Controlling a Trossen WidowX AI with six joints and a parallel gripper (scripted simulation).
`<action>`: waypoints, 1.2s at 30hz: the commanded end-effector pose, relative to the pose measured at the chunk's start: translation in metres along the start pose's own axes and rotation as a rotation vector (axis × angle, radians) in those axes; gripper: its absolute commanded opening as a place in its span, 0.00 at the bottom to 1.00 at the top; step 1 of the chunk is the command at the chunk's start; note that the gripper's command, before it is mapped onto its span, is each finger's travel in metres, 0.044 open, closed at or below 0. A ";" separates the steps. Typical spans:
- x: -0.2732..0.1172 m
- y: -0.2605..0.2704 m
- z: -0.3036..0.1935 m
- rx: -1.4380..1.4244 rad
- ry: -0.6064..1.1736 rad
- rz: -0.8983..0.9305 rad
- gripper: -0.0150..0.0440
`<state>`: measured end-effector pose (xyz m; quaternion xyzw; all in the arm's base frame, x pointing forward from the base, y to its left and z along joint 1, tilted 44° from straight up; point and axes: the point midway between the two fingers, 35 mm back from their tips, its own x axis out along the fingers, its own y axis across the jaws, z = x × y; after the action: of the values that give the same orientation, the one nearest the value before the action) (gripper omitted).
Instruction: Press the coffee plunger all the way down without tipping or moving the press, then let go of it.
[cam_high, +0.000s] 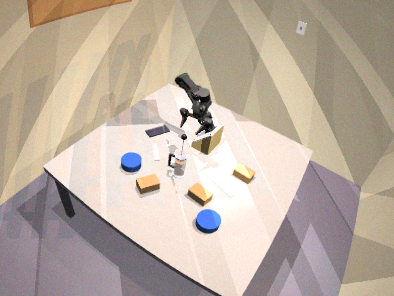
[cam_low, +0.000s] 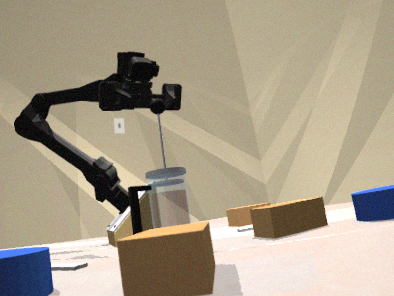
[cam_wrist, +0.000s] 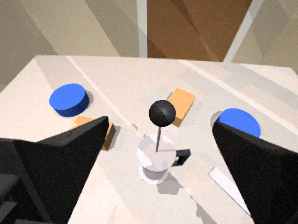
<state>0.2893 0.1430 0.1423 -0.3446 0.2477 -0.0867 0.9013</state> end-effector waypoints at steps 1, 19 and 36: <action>0.001 -0.003 -0.002 -0.019 -0.003 -0.018 1.00; 0.027 -0.002 -0.003 -0.018 -0.001 -0.016 1.00; 0.041 -0.004 -0.003 -0.019 -0.005 -0.019 0.69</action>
<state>0.3225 0.1247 0.1275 -0.3550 0.2432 -0.0946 0.8977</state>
